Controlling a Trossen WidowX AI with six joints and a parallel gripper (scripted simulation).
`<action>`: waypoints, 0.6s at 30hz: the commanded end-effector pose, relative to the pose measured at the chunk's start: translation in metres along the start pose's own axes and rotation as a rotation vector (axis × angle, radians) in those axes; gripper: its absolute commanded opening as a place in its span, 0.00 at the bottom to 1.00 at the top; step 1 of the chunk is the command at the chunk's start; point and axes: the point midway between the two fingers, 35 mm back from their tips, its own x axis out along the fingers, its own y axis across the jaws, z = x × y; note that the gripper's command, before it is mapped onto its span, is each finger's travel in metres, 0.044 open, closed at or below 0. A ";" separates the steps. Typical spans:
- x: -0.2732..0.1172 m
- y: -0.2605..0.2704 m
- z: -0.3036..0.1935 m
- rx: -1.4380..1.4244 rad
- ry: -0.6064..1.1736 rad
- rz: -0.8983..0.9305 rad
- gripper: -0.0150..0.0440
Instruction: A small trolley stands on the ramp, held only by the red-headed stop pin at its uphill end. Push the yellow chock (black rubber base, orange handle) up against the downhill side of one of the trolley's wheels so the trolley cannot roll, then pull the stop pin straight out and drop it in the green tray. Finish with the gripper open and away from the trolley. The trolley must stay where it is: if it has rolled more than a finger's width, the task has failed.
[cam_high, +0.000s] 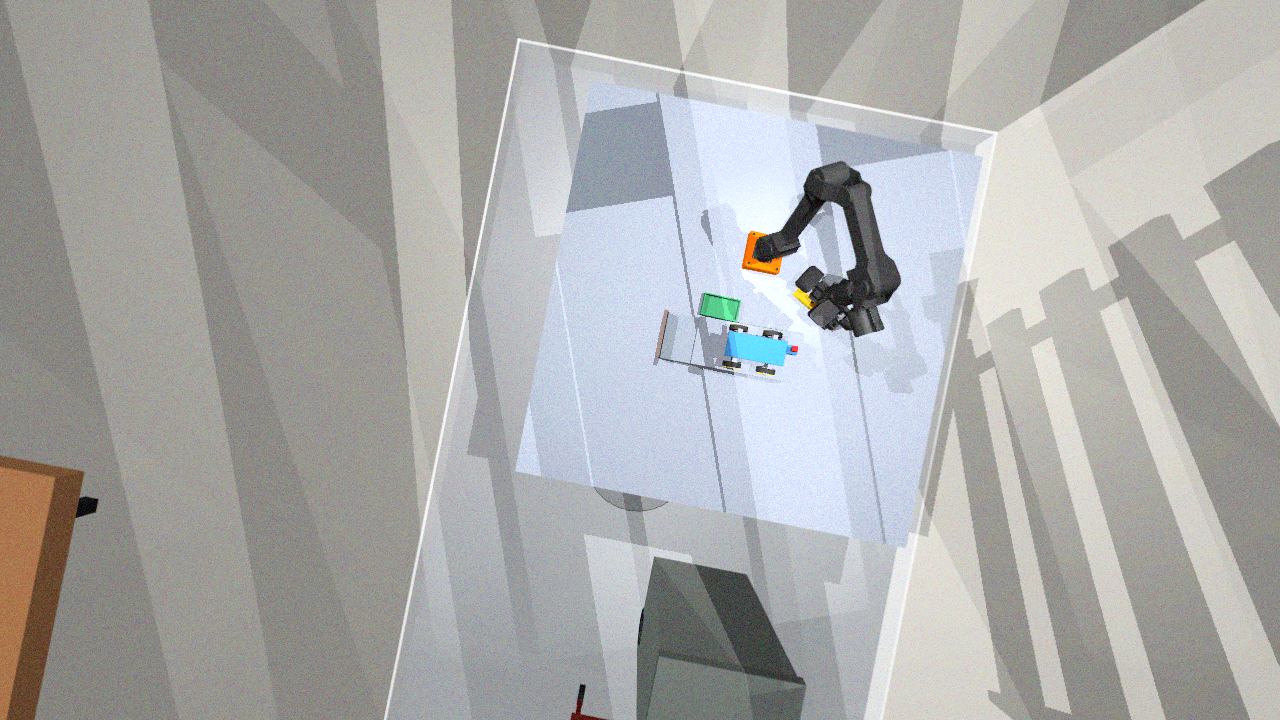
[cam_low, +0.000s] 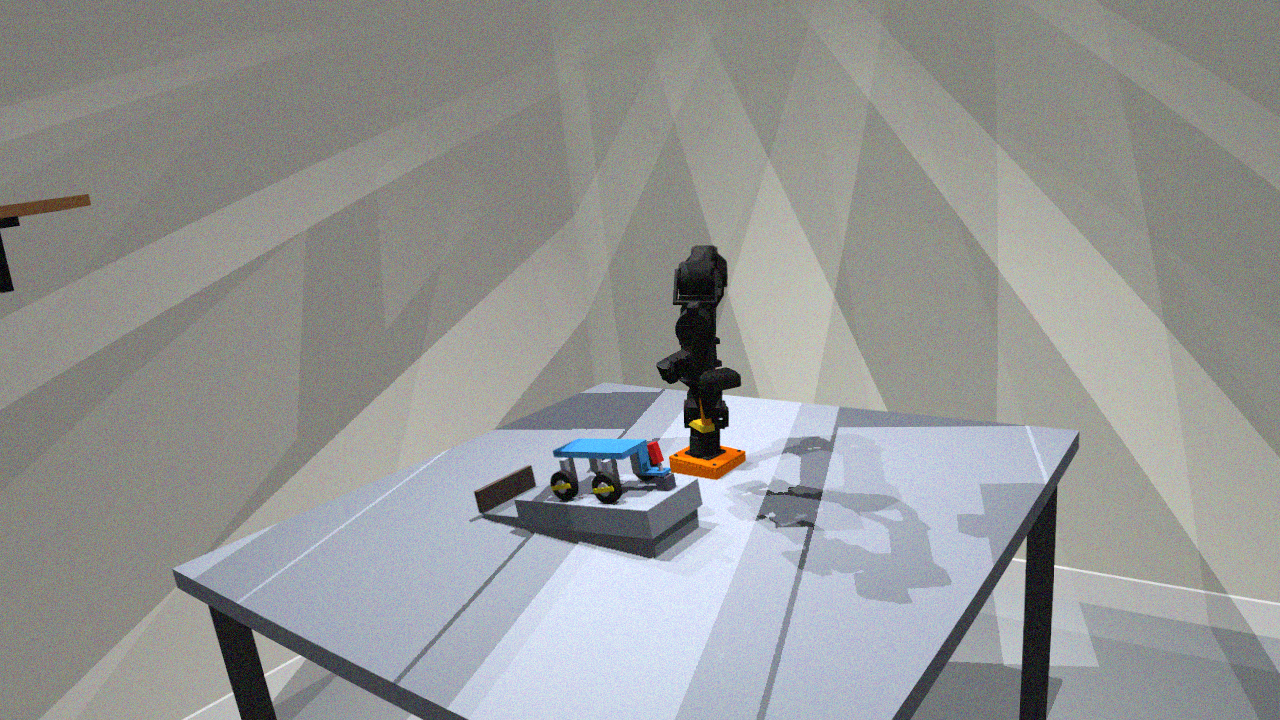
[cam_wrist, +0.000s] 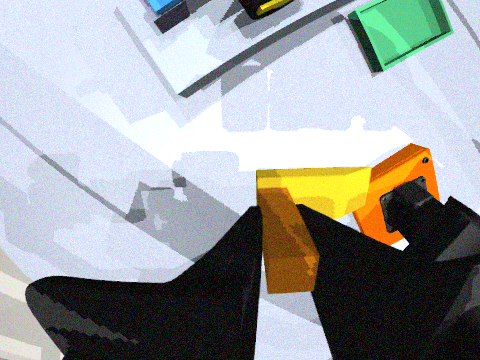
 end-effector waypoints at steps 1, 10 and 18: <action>0.000 0.000 0.000 0.131 0.003 0.001 0.25; 0.000 0.000 0.000 0.440 0.003 0.001 0.25; 0.000 0.000 0.000 0.712 0.003 0.001 0.25</action>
